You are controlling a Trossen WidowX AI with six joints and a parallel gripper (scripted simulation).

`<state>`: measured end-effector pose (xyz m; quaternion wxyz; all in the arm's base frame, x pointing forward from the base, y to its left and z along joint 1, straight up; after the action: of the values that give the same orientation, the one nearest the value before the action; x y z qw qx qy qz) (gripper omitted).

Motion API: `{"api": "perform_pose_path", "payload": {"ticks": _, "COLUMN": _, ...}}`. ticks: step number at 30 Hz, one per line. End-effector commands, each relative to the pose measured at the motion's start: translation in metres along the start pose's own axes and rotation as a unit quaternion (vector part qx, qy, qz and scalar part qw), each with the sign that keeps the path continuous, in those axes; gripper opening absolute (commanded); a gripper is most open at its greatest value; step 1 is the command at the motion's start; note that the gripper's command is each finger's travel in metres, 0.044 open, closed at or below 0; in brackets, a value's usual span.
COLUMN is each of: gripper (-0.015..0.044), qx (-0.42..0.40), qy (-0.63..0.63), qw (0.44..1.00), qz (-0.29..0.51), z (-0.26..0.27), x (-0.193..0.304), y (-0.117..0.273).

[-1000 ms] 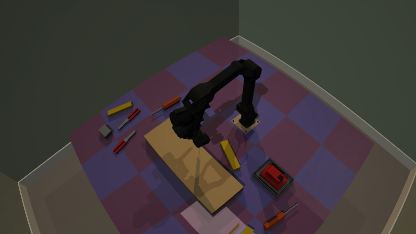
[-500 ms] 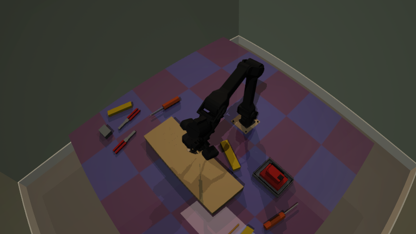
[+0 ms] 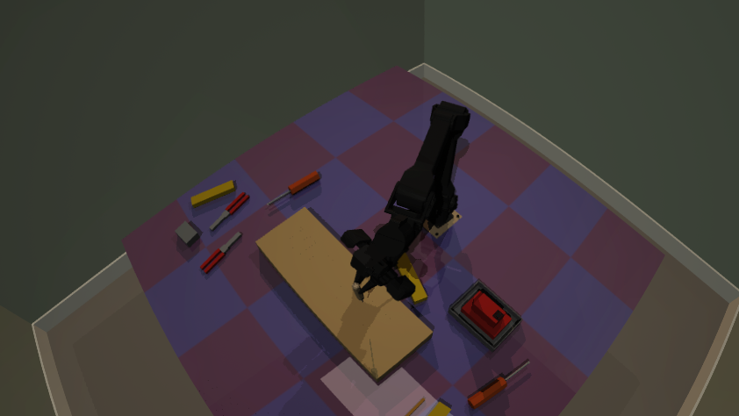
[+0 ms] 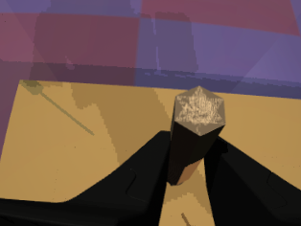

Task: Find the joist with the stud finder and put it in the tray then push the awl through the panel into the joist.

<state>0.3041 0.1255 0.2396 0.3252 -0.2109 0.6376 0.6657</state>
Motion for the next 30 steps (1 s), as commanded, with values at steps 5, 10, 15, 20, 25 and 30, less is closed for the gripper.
{"api": "perform_pose_path", "payload": {"ticks": 5, "gripper": 0.0, "qx": -0.053, "qy": -0.02, "qw": 0.997, "qz": -0.053, "z": 0.034, "x": 0.008, "y": 0.02}}
{"api": "perform_pose_path", "payload": {"ticks": 10, "gripper": 0.0, "qx": -0.058, "qy": -0.022, "qw": 0.996, "qz": -0.056, "z": 0.037, "x": 0.009, "y": 0.022}}
{"api": "perform_pose_path", "payload": {"ticks": 15, "gripper": 0.0, "qx": -0.058, "qy": -0.022, "qw": 0.996, "qz": -0.056, "z": 0.037, "x": 0.009, "y": 0.021}}
{"api": "perform_pose_path", "payload": {"ticks": 20, "gripper": 0.0, "qx": -0.058, "qy": -0.022, "qw": 0.996, "qz": -0.056, "z": 0.037, "x": 0.012, "y": 0.019}}
{"api": "perform_pose_path", "payload": {"ticks": 25, "gripper": 0.0, "qx": -0.058, "qy": -0.022, "qw": 0.996, "qz": -0.056, "z": 0.037, "x": 0.014, "y": 0.016}}
{"api": "perform_pose_path", "payload": {"ticks": 30, "gripper": 0.0, "qx": -0.058, "qy": -0.022, "qw": 0.996, "qz": -0.056, "z": 0.037, "x": 0.016, "y": 0.014}}
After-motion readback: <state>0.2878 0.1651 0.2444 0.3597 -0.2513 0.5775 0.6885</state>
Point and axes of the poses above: the point midway between the two fingers, 35 mm back from their tips, its own y axis back along the fingers, its own z axis across the jaws, x = y × z, the point moved 5 cm from there along y, back along the fingers, and after that the axes turned 14 degrees about -y, right-handed, at the moved point
